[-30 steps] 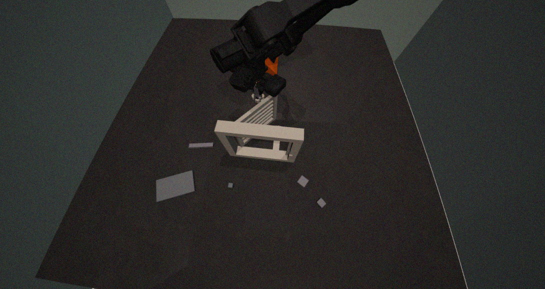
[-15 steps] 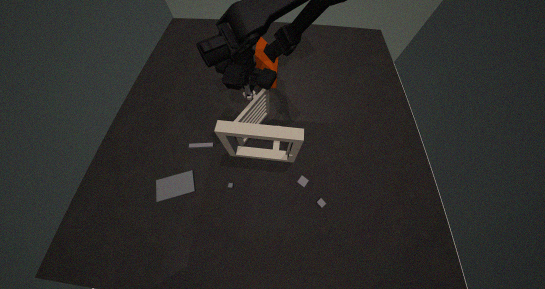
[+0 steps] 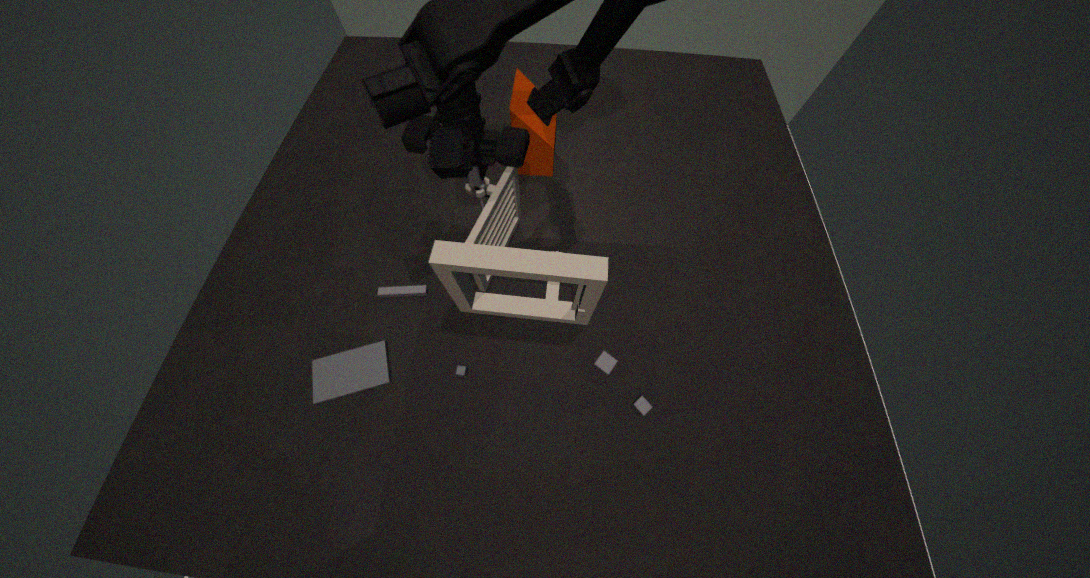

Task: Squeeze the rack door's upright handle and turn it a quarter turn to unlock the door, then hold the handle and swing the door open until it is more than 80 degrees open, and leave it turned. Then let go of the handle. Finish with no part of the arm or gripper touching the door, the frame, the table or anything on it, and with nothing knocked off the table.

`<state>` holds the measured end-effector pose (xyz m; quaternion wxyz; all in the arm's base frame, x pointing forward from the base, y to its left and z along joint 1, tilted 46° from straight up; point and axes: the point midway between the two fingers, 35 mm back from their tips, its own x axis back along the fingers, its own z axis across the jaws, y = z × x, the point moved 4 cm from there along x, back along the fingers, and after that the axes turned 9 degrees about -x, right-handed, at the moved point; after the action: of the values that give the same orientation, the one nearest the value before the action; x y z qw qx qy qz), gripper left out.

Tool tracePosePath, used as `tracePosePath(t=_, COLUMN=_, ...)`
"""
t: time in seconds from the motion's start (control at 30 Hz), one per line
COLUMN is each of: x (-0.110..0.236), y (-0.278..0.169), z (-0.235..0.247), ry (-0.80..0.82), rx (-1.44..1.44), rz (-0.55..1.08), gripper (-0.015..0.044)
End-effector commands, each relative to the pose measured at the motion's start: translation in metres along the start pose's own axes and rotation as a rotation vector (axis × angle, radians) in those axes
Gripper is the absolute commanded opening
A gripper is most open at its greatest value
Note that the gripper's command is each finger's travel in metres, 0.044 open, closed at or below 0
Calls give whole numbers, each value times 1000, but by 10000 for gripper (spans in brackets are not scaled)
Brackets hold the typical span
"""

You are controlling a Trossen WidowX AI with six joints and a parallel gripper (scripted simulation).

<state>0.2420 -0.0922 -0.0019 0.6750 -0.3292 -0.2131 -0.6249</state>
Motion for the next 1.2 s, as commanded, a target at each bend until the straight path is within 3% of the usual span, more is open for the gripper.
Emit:
tracePosePath(t=0.0, x=0, y=5, z=-10, ry=-4, rx=82, rz=1, gripper=8)
tracePosePath(t=0.37, x=0, y=17, z=-35, ry=-5, rx=252, rz=1, gripper=8)
tracePosePath(t=0.87, x=0, y=17, z=-36, ry=-5, rx=255, rz=1, gripper=8)
tracePosePath(t=1.17, x=0, y=17, z=-36, ry=-5, rx=255, rz=1, gripper=244)
